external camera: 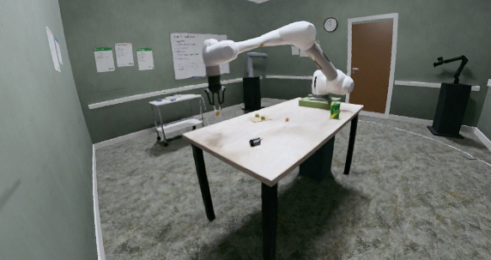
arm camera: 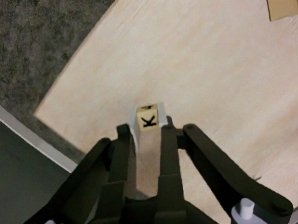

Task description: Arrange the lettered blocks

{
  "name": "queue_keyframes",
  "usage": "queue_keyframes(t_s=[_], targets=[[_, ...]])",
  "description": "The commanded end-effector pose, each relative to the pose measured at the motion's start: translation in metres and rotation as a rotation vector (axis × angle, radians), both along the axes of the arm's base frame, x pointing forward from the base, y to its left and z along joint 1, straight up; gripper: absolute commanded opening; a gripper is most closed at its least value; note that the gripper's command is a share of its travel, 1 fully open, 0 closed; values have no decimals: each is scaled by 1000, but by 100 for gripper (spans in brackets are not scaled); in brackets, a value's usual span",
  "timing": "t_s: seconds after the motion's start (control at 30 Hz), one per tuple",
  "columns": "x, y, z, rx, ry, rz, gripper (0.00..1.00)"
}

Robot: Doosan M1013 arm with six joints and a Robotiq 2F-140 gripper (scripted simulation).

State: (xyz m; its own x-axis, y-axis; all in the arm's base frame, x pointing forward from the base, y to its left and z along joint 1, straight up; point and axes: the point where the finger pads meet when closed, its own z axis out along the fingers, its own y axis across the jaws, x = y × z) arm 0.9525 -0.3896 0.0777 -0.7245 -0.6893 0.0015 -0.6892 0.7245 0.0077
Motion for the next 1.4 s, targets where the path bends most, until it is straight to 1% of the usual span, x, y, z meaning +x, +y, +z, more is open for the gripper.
queue_keyframes(t_s=[0.0,0.23,0.3,0.33,0.37,0.43,0.63,0.7,0.77,1.23,1.37], targets=[[-58,9,11,-2,-8,78,22],[-152,32,15,-2,-8,186,22],[-152,32,15,-2,-8,186,22],[-183,41,14,-2,-8,217,22],[-202,47,14,-1,-8,237,22],[-223,54,12,-1,-8,259,22],[-309,85,4,-1,-9,341,22],[-326,92,2,-1,-9,357,22],[-334,95,1,-1,-9,364,22],[-334,95,1,-1,-9,365,22],[-334,95,-3,-1,-9,365,22]])
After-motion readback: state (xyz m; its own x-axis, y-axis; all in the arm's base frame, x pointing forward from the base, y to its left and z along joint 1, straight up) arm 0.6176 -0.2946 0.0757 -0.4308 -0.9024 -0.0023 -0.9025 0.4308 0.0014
